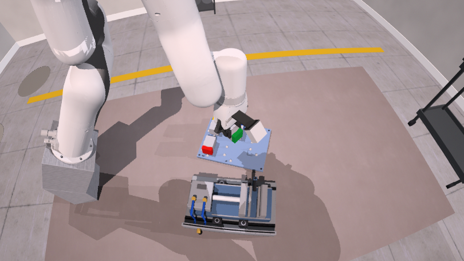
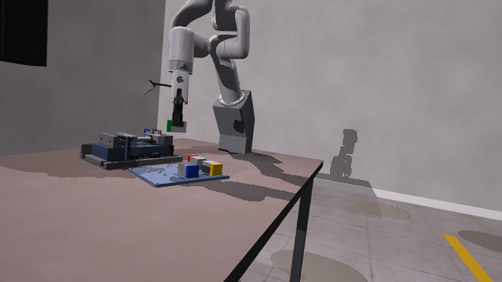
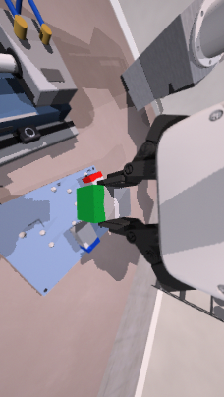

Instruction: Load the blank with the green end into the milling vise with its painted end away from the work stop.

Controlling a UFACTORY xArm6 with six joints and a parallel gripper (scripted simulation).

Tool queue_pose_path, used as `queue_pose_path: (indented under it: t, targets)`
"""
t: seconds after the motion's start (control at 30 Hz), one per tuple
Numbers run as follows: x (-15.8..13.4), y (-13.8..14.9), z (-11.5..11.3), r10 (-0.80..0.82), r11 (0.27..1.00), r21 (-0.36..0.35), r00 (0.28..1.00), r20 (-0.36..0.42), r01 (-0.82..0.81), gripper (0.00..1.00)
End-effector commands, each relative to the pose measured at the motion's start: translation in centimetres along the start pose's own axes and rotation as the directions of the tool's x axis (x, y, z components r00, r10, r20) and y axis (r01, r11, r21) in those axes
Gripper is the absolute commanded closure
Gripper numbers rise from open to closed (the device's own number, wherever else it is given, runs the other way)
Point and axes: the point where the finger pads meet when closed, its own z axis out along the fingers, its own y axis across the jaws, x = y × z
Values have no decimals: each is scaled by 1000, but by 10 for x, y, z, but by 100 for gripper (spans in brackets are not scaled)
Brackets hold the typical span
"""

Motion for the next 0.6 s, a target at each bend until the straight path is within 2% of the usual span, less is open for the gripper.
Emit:
queue_pose_path:
  t: [0.0,0.07,0.3,0.57]
  targets:
    - [1,-1,-1,105,994,1,994,-5,-105,100]
    - [1,-1,-1,151,989,2,989,-5,-151,100]
    - [1,-1,-1,151,989,2,989,-5,-151,100]
    - [1,-1,-1,321,947,4,947,-2,-321,100]
